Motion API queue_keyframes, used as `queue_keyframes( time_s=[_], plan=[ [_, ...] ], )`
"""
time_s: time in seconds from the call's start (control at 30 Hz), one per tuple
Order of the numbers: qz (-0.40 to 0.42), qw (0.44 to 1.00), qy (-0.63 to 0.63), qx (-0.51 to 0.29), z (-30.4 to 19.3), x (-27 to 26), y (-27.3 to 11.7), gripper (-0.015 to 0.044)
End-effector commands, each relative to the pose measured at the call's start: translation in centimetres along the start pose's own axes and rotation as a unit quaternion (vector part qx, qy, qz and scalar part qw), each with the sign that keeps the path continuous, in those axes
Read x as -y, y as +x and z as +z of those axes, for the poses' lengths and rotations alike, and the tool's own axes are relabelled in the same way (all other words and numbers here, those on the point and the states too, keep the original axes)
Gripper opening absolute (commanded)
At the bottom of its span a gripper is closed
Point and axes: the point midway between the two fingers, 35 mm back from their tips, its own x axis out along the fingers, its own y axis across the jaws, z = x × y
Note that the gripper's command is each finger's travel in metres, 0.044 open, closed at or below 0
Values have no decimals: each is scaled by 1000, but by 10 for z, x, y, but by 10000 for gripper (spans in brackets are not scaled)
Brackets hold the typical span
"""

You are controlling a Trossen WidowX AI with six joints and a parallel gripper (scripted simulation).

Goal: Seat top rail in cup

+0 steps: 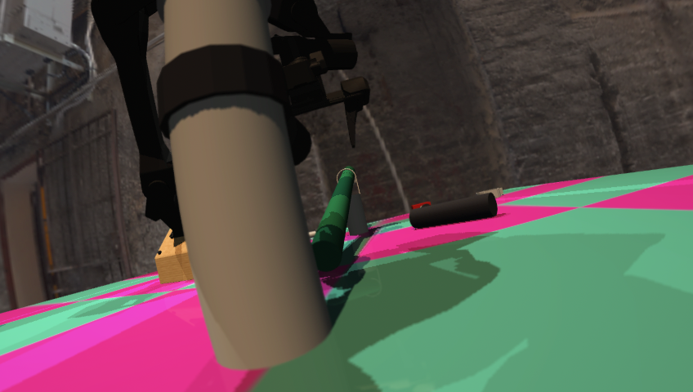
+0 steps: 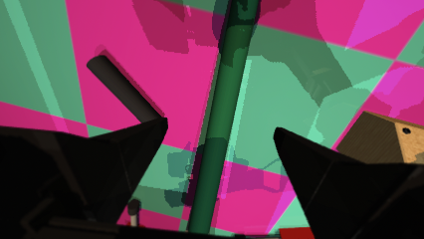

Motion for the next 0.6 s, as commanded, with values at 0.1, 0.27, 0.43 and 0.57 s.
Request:
queue_keyframes(
  time_s=[0.1, 0.27, 0.43, 0.57],
  plan=[
    [-26, 998, 48, -6, -4, 1, 8, 440],
    [-25, 999, 48, -6, -5, 1, 21, 440],
    [-25, 998, 48, -5, -5, 3, 43, 440],
    [-25, 998, 48, -5, -5, 3, 50, 440]
  ],
)
